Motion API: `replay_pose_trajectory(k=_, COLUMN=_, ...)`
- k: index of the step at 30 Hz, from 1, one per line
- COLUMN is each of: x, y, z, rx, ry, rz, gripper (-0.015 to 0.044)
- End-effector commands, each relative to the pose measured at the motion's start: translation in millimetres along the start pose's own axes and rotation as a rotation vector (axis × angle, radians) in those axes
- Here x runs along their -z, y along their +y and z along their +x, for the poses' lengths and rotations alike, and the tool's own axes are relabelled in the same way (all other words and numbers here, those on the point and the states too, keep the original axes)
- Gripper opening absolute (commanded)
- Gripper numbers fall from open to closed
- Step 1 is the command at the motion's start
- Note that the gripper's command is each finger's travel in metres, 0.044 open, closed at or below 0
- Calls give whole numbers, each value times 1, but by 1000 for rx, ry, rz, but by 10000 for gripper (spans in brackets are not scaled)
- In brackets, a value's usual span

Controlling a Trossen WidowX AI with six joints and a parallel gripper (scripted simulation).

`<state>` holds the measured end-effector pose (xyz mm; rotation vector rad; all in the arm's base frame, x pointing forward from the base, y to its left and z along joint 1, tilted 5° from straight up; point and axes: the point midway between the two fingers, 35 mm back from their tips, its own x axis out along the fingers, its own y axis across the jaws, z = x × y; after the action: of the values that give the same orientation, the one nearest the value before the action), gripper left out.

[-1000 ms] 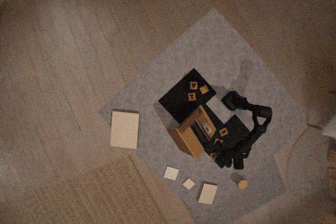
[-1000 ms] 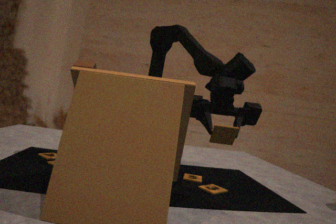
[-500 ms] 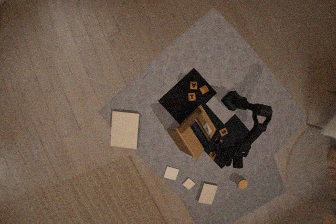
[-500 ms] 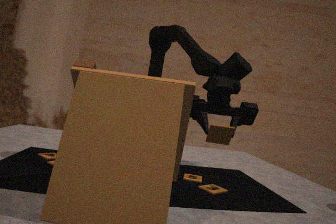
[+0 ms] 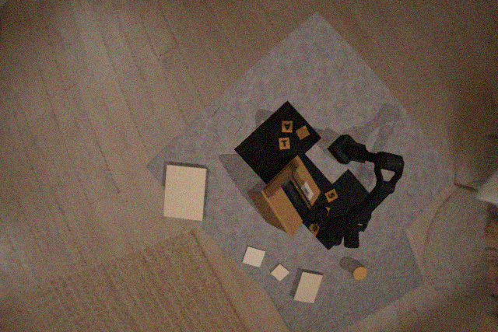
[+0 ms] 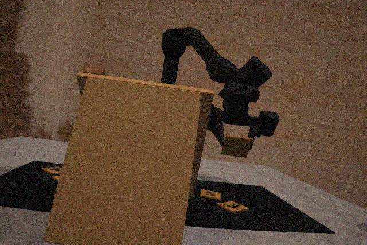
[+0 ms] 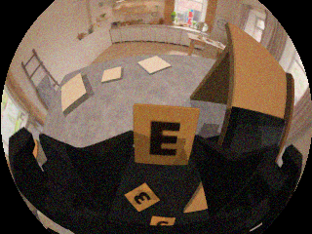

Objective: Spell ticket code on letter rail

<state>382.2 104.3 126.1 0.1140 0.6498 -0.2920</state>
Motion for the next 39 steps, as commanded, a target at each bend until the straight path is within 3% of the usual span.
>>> replay_pose_trajectory(k=1, x=1, y=-2, z=0, rx=-4, ry=2, rz=-4, gripper=0)
replay_pose_trajectory(k=39, x=1, y=-21, z=0, rx=-3, ry=2, rz=-5, gripper=0)
